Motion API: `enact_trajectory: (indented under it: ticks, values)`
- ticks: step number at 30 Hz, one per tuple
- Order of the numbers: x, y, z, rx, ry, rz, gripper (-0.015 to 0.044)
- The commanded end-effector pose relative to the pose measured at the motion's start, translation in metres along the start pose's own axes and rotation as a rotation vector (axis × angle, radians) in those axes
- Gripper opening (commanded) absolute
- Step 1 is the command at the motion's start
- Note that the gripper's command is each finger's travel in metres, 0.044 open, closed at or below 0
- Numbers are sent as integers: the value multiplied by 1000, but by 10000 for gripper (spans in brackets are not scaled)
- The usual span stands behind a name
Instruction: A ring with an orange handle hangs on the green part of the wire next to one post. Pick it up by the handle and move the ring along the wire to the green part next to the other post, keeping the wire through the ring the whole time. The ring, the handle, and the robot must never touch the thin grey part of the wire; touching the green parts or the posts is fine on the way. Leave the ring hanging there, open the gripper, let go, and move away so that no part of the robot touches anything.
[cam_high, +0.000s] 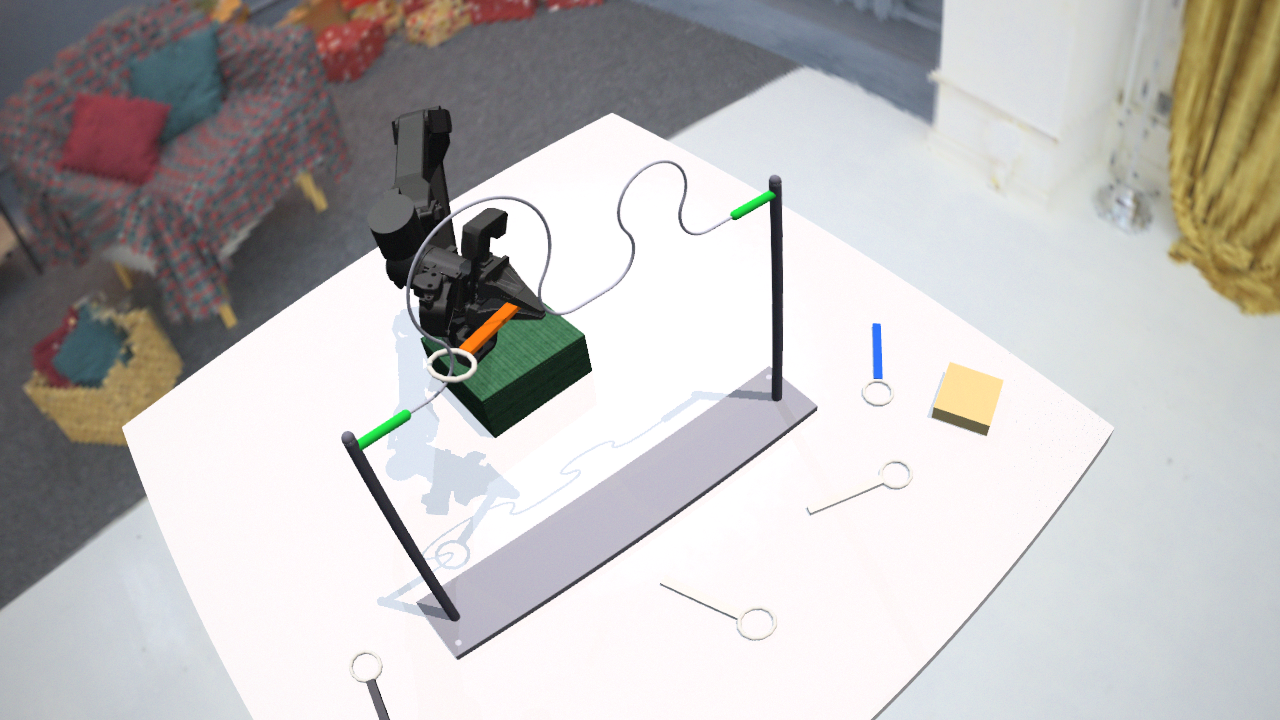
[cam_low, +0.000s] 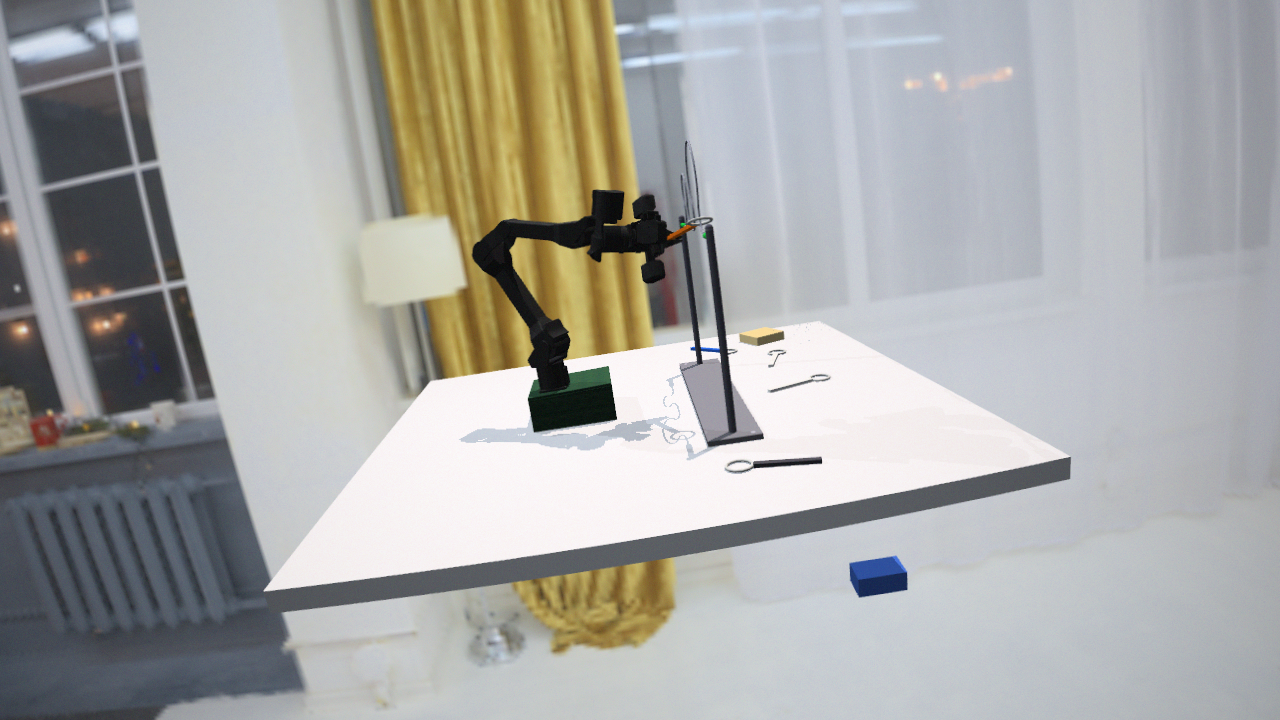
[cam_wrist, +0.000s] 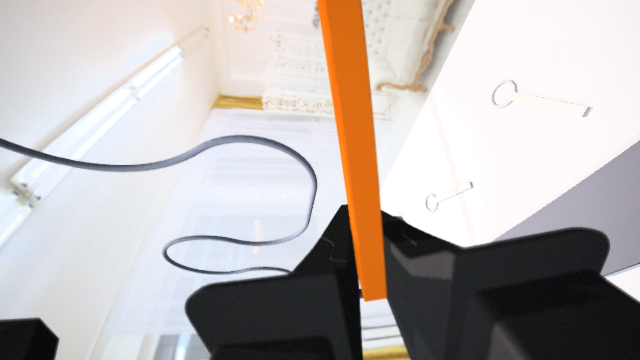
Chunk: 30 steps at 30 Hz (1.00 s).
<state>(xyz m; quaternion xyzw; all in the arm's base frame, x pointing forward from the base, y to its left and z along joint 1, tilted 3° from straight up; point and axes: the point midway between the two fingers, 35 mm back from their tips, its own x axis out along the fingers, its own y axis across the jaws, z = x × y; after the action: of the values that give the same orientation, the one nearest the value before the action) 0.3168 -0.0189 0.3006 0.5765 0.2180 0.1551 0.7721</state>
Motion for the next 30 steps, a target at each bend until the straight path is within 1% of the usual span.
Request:
enact_trajectory:
  ticks: [1, 30]
  values:
    - [-3, 13, 0, 61, 26, 35, -150]
    - [-16, 86, 22, 489, 36, 257, -150]
